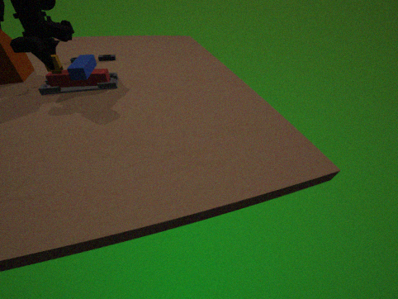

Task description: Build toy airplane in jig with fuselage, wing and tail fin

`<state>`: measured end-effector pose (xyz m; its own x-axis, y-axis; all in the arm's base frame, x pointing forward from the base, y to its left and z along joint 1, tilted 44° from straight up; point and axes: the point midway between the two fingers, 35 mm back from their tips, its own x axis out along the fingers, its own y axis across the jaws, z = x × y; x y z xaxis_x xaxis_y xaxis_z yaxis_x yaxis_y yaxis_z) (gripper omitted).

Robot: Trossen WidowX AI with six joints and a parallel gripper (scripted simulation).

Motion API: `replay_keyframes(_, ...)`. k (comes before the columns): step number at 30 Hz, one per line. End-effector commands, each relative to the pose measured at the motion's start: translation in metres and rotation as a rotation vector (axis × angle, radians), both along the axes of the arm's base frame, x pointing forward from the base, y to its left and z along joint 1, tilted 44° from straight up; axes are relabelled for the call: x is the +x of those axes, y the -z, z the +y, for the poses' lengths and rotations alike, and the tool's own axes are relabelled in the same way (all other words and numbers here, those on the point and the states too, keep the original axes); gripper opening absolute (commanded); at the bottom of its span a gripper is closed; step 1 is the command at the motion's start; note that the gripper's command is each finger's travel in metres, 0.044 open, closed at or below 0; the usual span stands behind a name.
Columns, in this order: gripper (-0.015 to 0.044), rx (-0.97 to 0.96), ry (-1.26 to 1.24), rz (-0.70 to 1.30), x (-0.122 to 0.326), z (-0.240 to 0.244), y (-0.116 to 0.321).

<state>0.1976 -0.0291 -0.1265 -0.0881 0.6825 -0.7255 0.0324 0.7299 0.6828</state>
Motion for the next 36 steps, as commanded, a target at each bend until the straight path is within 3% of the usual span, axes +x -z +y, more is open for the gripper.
replay_keyframes(1, 0.0000, -0.001, -0.001, -0.001, 0.000, 0.000, 0.000)
replay_keyframes(2, 0.0000, -0.001, -0.001, -0.001, 0.000, 0.000, 0.000)
replay_keyframes(12, 0.0260, -0.001, -0.001, -0.001, 0.000, 0.000, 0.000)
replay_keyframes(20, 0.0260, -0.001, -0.001, -0.001, 0.001, -0.002, -0.002)
replay_keyframes(26, 0.0260, -0.004, 0.005, 0.000, 0.008, -0.062, -0.064)
replay_keyframes(36, 0.0260, -0.004, 0.005, 0.000, 0.013, -0.066, -0.063)
